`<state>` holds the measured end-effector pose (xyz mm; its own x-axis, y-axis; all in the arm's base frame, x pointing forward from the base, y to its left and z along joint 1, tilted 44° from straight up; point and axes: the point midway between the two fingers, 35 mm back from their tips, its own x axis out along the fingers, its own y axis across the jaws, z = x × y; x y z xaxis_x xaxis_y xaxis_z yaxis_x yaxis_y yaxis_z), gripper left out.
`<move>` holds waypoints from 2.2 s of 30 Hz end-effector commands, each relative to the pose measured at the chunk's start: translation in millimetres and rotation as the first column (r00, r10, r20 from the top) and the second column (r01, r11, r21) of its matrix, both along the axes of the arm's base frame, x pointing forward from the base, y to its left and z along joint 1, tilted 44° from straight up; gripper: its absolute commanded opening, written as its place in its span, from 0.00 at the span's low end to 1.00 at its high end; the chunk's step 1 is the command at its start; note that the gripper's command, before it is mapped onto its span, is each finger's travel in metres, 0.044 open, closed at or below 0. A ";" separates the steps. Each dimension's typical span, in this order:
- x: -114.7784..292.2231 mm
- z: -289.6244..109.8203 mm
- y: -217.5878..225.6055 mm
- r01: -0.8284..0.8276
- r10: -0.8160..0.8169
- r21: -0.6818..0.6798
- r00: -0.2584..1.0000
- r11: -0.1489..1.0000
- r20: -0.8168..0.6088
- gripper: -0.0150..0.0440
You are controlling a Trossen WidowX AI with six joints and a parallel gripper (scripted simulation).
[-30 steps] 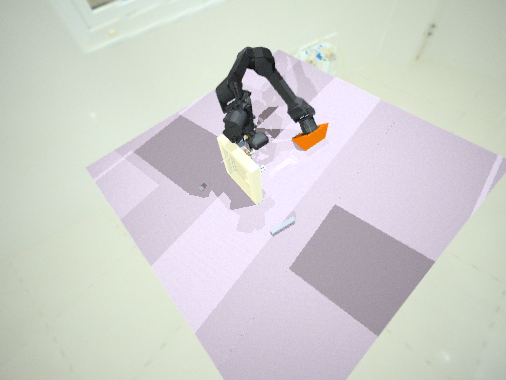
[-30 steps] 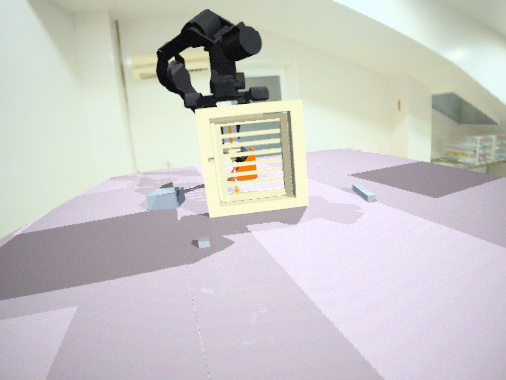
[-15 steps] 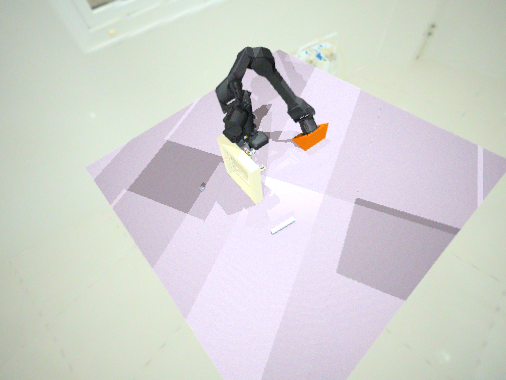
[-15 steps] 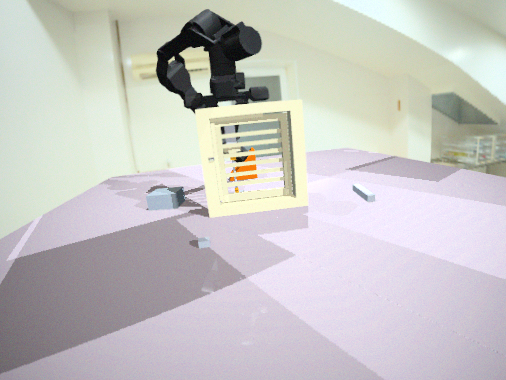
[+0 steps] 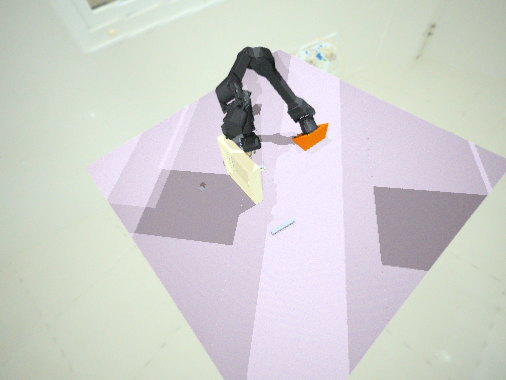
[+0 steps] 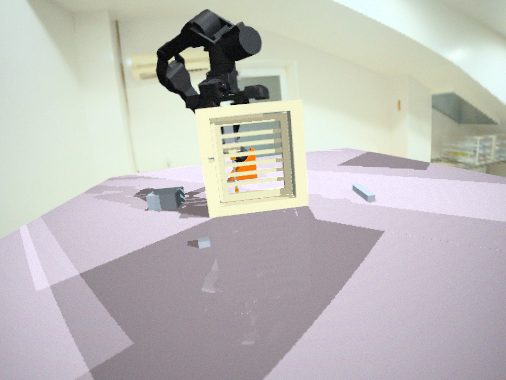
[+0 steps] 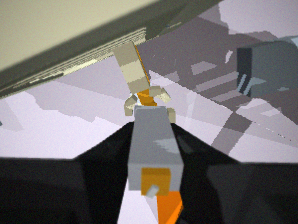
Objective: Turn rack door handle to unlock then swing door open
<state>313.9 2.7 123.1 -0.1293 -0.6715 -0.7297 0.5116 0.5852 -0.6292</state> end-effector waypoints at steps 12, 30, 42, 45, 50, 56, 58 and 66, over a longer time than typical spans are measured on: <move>-0.4 -0.6 -0.1 0.493 -0.452 0.032 0.768 0.869 0.454 0.29; -0.4 -0.4 -0.2 0.812 -0.647 0.331 0.074 0.481 0.759 0.29; -0.4 -0.4 -0.2 0.812 -0.647 0.331 0.074 0.481 0.759 0.42; -0.4 -0.4 -0.2 0.812 -0.647 0.331 0.074 0.481 0.759 0.55; -0.4 -0.4 -0.2 0.812 -0.647 0.331 0.074 0.481 0.759 0.75; -0.4 -0.4 -0.2 0.766 -0.639 0.229 0.289 0.601 0.713 0.75; -0.4 -0.4 -0.2 0.734 -0.624 0.187 0.381 0.653 0.683 0.75; -0.4 -0.3 -0.2 0.549 -0.496 0.054 0.705 0.834 0.507 0.75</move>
<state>313.5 2.5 123.0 -0.1311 -0.6721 -0.7287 0.9840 0.0011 -0.1780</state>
